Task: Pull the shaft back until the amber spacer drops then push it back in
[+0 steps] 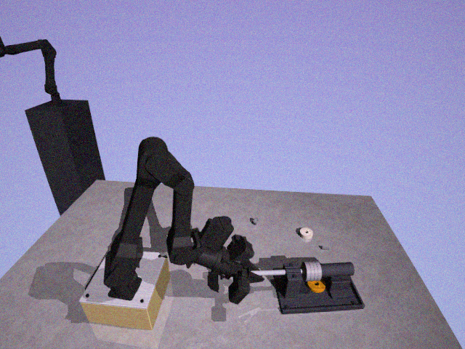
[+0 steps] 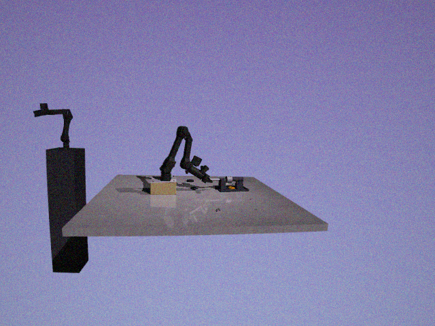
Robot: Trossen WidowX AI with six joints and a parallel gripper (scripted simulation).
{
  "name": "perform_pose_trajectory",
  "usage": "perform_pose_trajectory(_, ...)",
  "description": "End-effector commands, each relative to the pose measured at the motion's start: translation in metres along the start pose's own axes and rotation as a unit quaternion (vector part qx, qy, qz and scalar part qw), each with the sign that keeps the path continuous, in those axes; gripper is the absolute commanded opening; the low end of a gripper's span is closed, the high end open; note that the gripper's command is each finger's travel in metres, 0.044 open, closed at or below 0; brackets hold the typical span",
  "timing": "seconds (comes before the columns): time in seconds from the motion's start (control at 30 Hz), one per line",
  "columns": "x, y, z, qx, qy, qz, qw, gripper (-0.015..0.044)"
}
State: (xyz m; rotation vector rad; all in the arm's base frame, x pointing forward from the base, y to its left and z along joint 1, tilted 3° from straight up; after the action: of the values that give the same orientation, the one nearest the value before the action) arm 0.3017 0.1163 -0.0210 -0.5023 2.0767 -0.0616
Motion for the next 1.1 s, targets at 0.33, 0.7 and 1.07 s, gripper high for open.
perform_pose_trajectory(0.33, -0.0063, -0.0004, 0.0064, -0.001, -0.005, -0.001, 1.0, 0.0)
perform_pose_trajectory(0.7, -0.0083, -0.0009, 0.0097, -0.001, -0.005, -0.001, 1.0, 0.0)
perform_pose_trajectory(1.07, -0.0103, -0.0014, 0.0131, -0.001, -0.005, -0.001, 1.0, 0.0)
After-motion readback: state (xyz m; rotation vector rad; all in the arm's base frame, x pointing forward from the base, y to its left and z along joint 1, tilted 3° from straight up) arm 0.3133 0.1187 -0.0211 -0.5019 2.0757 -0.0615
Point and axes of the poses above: the point midway between the two fingers, 35 mm back from their tips, its own z axis out along the fingers, its own y axis across the jaws, x = y × z, the point moved 1 cm from there along -z, back along the fingers, and after that the axes turned 15 degrees about -z, right-handed, at the moved point
